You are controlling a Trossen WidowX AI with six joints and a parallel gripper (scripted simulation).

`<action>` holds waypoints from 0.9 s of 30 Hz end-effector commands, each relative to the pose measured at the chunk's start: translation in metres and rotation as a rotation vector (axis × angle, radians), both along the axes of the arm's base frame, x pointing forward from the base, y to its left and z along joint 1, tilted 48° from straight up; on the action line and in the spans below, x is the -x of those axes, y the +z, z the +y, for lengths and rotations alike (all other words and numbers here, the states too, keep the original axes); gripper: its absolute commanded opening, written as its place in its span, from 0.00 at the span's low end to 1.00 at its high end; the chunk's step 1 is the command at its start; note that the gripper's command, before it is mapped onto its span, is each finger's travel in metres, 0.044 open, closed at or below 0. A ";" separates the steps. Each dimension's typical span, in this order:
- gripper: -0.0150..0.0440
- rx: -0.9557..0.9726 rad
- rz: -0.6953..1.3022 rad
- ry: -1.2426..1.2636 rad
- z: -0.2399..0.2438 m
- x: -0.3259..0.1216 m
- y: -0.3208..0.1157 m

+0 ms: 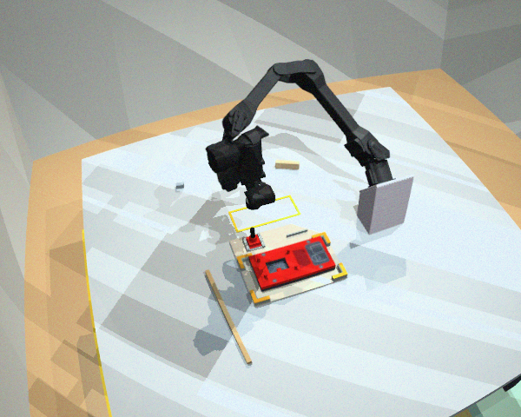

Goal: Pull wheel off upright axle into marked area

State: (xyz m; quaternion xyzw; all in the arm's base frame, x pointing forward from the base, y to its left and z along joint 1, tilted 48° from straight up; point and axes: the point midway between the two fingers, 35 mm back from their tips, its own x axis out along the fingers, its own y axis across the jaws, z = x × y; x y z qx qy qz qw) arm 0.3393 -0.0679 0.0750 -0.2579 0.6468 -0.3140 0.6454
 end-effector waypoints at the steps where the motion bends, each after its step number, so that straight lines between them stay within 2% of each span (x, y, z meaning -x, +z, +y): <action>1: 0.25 0.006 0.004 0.000 -0.010 0.011 0.010; 13: 0.25 0.006 0.011 -0.002 -0.030 0.044 0.039; 27: 0.25 0.005 0.011 -0.003 -0.051 0.045 0.021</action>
